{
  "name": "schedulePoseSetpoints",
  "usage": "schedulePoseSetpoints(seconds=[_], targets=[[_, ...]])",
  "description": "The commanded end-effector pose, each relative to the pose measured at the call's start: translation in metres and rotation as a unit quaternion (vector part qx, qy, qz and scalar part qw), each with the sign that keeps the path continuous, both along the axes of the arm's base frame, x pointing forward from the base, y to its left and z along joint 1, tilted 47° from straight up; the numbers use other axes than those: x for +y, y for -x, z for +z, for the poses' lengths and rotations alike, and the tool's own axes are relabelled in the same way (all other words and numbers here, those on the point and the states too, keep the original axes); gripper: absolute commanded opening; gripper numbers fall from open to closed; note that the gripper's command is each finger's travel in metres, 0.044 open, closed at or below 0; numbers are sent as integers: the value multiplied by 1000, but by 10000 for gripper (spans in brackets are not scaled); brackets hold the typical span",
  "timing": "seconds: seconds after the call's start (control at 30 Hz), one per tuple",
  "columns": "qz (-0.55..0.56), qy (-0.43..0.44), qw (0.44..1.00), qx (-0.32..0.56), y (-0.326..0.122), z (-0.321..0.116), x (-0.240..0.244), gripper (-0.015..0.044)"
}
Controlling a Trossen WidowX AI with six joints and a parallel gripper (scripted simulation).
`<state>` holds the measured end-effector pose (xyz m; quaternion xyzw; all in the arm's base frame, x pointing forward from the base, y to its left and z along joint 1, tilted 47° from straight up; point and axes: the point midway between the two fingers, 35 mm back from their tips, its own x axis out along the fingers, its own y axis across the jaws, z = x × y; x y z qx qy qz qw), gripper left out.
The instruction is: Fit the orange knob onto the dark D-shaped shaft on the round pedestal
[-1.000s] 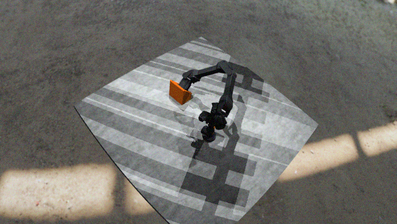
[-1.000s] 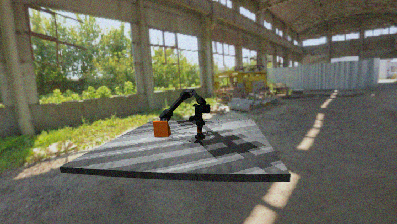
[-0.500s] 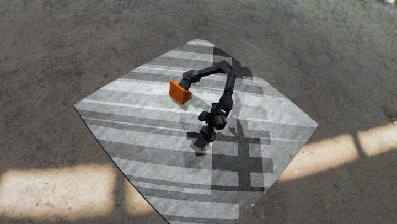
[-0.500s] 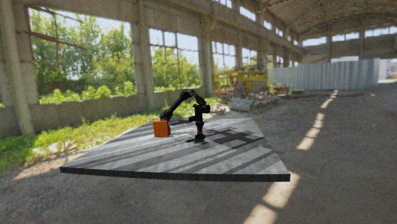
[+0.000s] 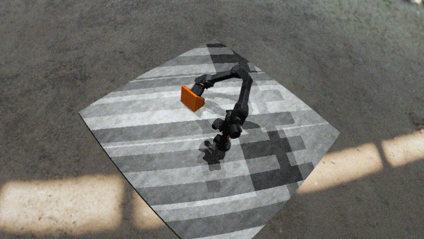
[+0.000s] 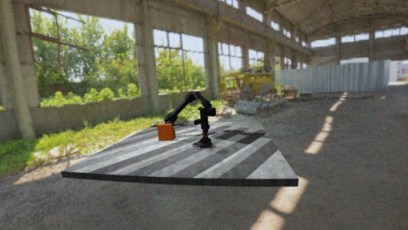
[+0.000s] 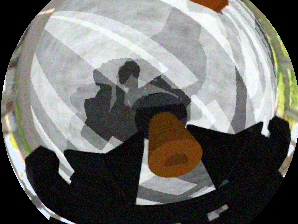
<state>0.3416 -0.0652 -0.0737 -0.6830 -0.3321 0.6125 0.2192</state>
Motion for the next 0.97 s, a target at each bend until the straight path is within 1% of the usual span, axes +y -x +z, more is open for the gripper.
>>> schedulePoseSetpoints(seconds=[0.0, 0.1, 0.37, 0.43, 0.53, 0.6, 0.93], targets=[[2, 0, 1000, -1, 0, 0, 0, 367], [2, 0, 1000, -1, 0, 0, 0, 440], [2, 0, 1000, -1, 0, 2, -2, 440], [1, 1, 1000, -1, -2, 15, -17, 440], [0, 2, 1000, 0, -1, 48, -53, 440], [0, 2, 1000, 1, 2, 64, -68, 440], [0, 1, 1000, 1, -1, 65, -71, 440]])
